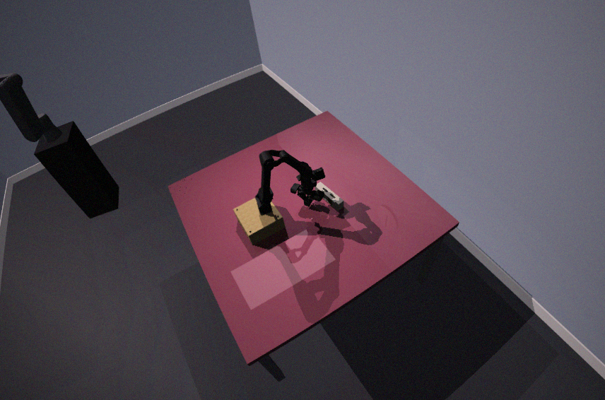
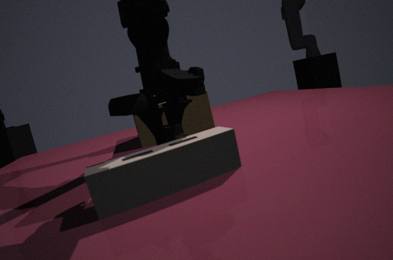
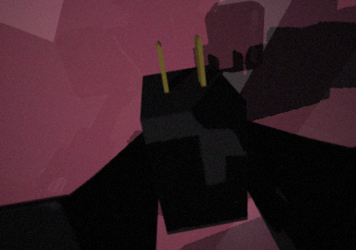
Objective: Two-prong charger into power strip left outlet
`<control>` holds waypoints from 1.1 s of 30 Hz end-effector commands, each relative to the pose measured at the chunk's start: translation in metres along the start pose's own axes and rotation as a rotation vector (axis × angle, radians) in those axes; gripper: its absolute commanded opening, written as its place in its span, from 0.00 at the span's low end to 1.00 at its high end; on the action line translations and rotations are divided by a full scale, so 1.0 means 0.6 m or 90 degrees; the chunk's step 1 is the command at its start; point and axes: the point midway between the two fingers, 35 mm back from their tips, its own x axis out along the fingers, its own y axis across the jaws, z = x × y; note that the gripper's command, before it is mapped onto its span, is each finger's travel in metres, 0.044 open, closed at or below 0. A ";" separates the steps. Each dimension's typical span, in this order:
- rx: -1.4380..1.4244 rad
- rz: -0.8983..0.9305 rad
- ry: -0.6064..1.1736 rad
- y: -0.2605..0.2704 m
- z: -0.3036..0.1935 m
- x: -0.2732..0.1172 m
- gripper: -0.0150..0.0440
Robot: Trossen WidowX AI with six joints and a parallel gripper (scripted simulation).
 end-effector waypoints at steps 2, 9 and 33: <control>0.068 0.006 -0.001 -0.004 -0.003 0.007 0.25; 0.149 0.011 0.001 -0.010 -0.009 0.016 0.25; 0.243 0.016 0.002 -0.031 0.010 0.022 0.25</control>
